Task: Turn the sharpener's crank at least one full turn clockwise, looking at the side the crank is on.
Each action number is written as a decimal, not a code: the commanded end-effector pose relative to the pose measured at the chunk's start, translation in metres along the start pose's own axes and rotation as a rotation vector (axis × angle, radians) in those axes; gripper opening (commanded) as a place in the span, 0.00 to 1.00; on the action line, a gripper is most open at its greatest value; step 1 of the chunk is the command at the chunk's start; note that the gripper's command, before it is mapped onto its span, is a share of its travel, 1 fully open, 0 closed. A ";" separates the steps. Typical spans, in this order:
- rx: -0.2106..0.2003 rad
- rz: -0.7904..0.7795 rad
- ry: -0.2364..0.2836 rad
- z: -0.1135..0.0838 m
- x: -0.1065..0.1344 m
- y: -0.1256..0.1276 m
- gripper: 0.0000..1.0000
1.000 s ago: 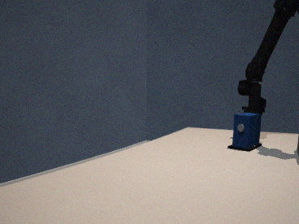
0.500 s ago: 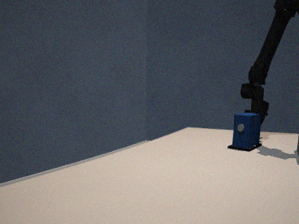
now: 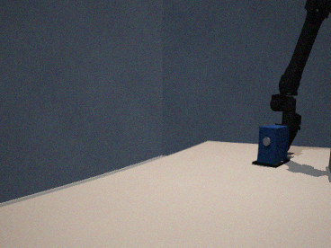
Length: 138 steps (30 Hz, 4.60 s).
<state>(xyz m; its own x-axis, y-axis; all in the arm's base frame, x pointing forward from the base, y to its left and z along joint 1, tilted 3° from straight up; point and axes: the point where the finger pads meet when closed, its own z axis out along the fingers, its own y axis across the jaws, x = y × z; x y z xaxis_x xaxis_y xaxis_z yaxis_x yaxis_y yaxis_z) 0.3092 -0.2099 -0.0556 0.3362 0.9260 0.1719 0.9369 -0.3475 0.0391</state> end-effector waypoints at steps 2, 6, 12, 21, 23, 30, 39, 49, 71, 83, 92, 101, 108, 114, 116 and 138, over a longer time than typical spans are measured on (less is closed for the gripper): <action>-0.013 -0.006 -0.007 -0.006 -0.004 -0.007 0.15; -0.012 -0.007 -0.007 -0.007 -0.003 -0.013 0.15; -0.005 -0.005 -0.004 -0.009 -0.002 -0.020 0.15; 0.001 -0.004 -0.002 -0.016 -0.001 -0.034 0.15; 0.001 -0.004 -0.002 -0.018 -0.001 -0.036 0.15; 0.001 -0.004 -0.001 -0.023 0.000 -0.041 0.15; -0.004 -0.008 -0.003 -0.036 0.002 -0.044 0.15; -0.022 -0.013 -0.009 -0.052 0.002 -0.038 0.15; -0.040 -0.016 -0.014 -0.087 0.009 -0.021 0.15; -0.031 -0.011 -0.010 -0.096 0.011 -0.013 0.15; -0.014 -0.008 -0.003 -0.098 0.012 -0.004 0.15; -0.020 -0.009 -0.005 -0.102 0.013 0.007 0.15; -0.020 -0.009 -0.005 -0.103 0.013 0.018 0.15; -0.020 -0.009 -0.005 -0.103 0.013 0.024 0.15; -0.024 -0.010 -0.007 -0.103 0.013 0.028 0.15; -0.018 -0.008 -0.007 -0.101 0.011 0.021 0.51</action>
<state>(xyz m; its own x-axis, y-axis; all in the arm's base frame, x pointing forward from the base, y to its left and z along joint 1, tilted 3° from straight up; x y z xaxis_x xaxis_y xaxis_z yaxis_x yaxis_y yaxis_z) 0.3136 -0.2151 0.0398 0.3265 0.9298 0.1699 0.9409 -0.3368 0.0354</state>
